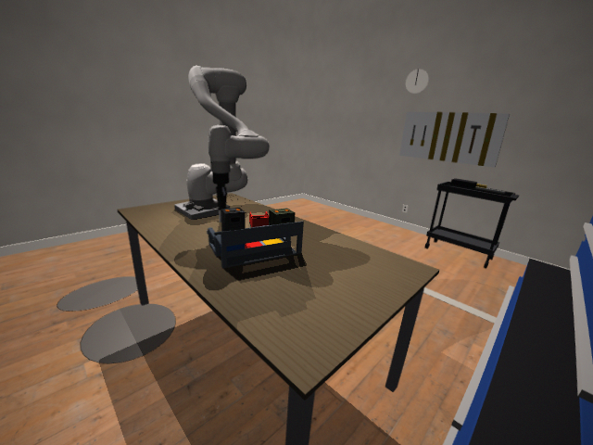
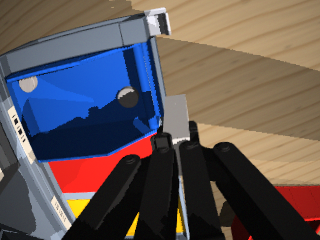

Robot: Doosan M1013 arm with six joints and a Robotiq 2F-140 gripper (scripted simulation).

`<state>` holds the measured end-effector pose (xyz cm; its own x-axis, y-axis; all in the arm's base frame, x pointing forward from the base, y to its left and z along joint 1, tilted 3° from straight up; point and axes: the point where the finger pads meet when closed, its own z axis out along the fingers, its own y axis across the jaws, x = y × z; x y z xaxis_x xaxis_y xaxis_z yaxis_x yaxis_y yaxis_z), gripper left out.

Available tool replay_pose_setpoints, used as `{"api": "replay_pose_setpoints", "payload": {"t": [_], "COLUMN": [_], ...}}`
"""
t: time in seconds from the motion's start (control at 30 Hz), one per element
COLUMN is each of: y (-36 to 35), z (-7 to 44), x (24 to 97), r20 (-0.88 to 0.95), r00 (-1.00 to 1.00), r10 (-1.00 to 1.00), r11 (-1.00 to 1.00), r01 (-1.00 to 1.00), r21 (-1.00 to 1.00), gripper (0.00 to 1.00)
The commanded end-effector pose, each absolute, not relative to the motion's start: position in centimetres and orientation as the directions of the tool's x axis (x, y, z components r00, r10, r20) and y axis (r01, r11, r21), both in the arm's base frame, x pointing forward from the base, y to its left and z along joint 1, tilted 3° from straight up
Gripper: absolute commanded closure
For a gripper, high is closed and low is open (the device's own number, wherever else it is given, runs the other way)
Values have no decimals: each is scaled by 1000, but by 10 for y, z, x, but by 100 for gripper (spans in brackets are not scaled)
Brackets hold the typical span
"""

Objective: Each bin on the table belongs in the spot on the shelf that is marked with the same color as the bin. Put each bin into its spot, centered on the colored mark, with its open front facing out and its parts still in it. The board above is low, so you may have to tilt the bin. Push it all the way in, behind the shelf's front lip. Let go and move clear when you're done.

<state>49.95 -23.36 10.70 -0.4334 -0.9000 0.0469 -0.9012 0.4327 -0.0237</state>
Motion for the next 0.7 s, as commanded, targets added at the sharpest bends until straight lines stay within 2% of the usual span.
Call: {"api": "replay_pose_setpoints", "payload": {"t": [0.0, 0.47, 0.67], "y": [-234, -231, -177], "z": [109, 109, 115], "x": [499, 500, 517], "r20": [47, 47, 49], "r00": [-433, -425, -222], "r10": [-900, -904, -974], "r11": [433, 425, 222], "r01": [-901, -905, -975], "r21": [-24, -23, -13], "gripper": [90, 90, 90]}}
